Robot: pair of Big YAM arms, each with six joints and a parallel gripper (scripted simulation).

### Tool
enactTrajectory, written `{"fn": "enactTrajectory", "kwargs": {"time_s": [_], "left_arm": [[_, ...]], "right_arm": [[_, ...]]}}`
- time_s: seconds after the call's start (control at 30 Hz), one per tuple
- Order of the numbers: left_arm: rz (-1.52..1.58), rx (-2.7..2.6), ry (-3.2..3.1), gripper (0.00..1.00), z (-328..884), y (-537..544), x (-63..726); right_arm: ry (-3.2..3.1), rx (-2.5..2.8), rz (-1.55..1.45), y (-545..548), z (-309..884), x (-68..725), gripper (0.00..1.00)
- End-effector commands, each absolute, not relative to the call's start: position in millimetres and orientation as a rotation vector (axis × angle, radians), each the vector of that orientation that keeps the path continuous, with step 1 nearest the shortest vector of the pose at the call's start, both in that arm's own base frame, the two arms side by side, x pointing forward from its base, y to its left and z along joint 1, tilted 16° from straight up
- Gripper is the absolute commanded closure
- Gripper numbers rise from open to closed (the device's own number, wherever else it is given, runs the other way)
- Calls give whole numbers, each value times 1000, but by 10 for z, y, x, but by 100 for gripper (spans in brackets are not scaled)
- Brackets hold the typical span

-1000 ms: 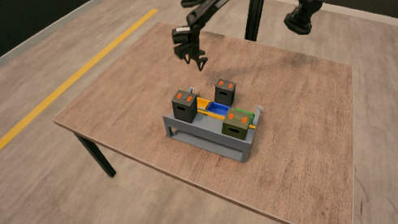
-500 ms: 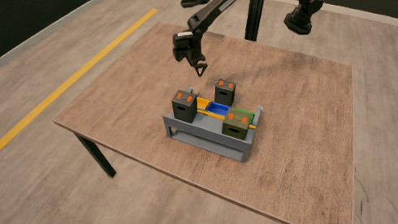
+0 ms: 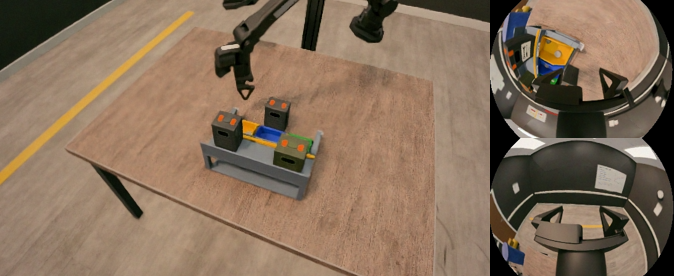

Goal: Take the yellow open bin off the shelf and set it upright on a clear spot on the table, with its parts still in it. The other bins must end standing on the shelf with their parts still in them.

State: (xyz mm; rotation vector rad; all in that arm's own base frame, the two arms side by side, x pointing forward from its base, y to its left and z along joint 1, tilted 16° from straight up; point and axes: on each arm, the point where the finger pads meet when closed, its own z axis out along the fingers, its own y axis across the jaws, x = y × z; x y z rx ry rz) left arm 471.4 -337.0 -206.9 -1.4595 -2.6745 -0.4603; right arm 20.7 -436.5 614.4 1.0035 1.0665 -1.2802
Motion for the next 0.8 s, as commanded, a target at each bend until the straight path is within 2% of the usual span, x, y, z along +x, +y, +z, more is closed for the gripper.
{"fn": "enactTrajectory", "kwargs": {"time_s": [0.0,0.77], "left_arm": [[-426,-1618,-2641,0,-1745,-3486,5080],[-385,-1939,-2361,0,-1642,-3228,5315]], "right_arm": [[1024,983,-1291,-4271,6264,171,0],[1024,983,-1291,-4271,6264,171,0]]}}
